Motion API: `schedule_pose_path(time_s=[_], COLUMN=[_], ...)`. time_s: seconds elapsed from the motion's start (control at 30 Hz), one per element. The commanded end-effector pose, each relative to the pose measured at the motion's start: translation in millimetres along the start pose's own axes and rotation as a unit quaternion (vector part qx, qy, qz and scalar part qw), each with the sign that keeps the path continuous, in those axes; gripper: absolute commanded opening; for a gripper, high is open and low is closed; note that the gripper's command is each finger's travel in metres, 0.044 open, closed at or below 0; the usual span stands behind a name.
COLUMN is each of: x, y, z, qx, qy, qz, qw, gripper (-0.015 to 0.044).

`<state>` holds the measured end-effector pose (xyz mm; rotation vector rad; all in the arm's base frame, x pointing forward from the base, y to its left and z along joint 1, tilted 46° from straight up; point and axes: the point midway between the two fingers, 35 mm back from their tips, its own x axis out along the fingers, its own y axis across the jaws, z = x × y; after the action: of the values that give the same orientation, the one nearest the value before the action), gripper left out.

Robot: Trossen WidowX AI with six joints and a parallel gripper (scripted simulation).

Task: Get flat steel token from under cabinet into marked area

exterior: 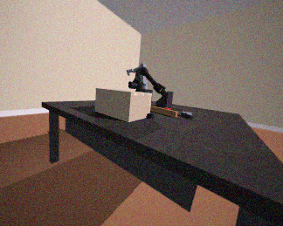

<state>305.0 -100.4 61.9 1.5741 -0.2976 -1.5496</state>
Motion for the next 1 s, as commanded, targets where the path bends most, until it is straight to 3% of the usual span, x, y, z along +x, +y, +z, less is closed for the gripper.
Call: schedule_pose_path(time_s=[0.0, 0.97], x=[1, 1], y=[0, 3], z=[9, 42], qx=[0.000, -0.001], qy=[-0.002, -0.003], qz=[-0.001, -0.001], qw=[1.000, 1.000], gripper=[0.0000, 0.0000])
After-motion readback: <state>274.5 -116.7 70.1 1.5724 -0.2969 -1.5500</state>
